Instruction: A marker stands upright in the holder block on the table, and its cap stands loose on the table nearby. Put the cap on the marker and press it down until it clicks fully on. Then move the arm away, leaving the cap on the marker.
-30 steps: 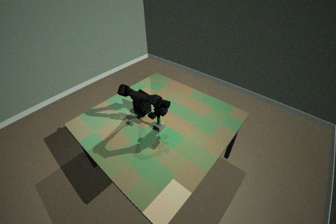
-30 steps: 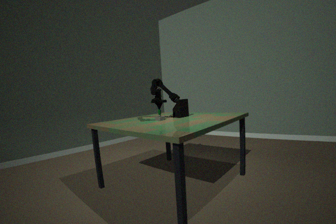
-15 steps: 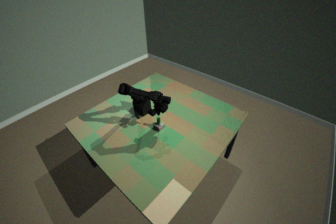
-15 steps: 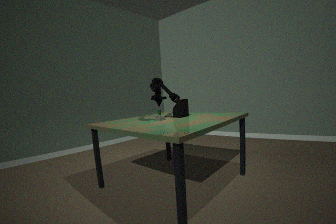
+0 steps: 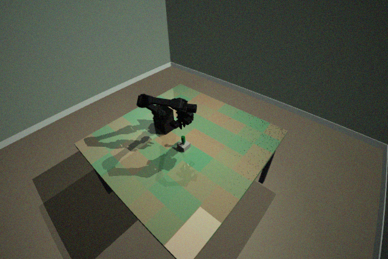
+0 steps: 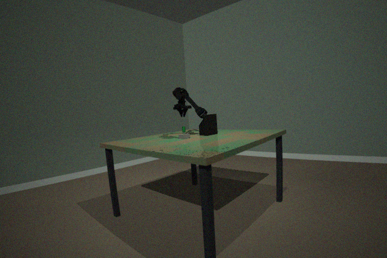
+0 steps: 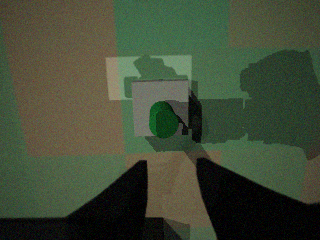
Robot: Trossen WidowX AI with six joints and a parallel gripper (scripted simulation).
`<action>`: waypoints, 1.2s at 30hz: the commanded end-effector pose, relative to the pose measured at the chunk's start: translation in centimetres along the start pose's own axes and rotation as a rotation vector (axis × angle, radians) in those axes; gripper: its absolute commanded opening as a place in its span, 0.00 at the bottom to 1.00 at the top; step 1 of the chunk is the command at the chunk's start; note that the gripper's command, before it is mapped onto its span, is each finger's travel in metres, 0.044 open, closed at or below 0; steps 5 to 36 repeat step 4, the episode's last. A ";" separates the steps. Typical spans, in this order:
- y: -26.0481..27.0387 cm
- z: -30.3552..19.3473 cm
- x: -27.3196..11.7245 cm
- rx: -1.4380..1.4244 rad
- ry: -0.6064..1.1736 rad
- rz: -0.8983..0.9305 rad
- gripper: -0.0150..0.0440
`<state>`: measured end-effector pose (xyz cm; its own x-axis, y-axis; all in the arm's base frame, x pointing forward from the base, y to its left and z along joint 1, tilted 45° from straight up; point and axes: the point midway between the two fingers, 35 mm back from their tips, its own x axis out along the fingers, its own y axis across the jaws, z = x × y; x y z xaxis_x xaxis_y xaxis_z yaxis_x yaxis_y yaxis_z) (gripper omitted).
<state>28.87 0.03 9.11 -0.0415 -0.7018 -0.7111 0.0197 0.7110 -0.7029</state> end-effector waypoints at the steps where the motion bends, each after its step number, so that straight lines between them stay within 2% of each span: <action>1: 0.0 0.1 -0.2 0.006 -0.001 0.004 0.65; 4: 0.0 0.1 -0.2 0.006 -0.001 0.004 0.79; 36: 0.0 0.1 -0.2 0.006 -0.001 0.004 0.79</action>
